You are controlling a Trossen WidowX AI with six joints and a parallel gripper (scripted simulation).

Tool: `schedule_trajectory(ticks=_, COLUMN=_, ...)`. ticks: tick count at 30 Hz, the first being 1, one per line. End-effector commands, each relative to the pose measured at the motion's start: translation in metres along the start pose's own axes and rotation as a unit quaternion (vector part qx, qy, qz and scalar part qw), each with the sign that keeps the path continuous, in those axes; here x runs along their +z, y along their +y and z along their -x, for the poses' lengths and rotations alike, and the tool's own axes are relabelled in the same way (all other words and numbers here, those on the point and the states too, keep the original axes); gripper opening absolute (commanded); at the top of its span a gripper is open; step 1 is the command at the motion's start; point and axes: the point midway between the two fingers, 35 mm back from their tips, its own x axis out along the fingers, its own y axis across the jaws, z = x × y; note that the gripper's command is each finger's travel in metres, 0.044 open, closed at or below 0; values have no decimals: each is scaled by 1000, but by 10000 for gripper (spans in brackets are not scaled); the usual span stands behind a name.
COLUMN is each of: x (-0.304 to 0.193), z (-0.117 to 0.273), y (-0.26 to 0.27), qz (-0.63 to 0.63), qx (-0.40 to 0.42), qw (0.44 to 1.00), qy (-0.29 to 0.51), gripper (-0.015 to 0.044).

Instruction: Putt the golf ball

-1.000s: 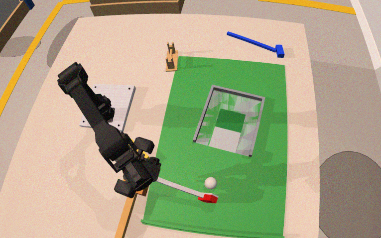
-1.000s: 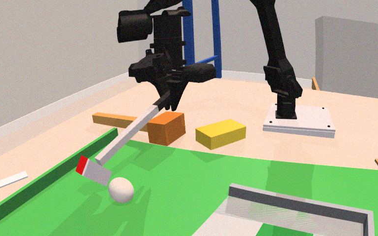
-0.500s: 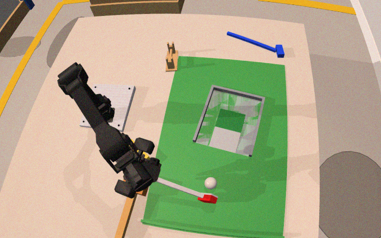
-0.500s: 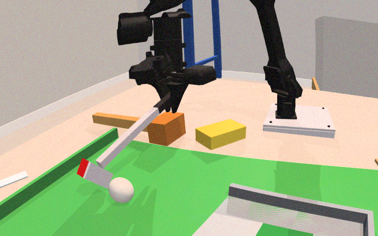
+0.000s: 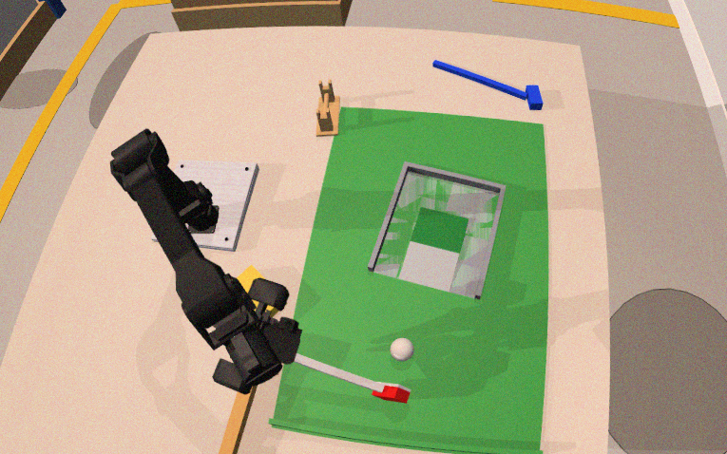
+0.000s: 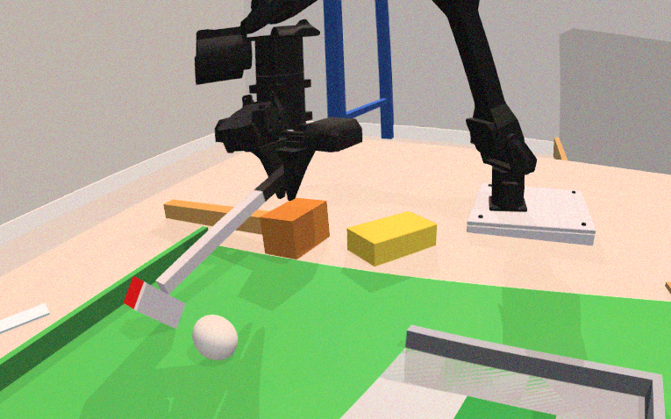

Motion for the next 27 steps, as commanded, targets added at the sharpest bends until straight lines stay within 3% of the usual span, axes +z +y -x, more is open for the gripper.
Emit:
schedule_trajectory(ticks=1, x=0, z=0, y=0, qz=0, qx=0, qw=1000, qy=0, gripper=0)
schedule_trajectory(ticks=4, x=2, z=1, y=10, qz=0, qx=0, qw=1000, qy=0, gripper=0)
schedule_trajectory(ticks=14, x=1, z=1, y=134, qz=1, qx=4, qw=1000, qy=-2, gripper=0)
schedule_trajectory(ticks=27, x=2, z=30, y=135, qz=1, qx=4, qw=1000, qy=-2, gripper=0)
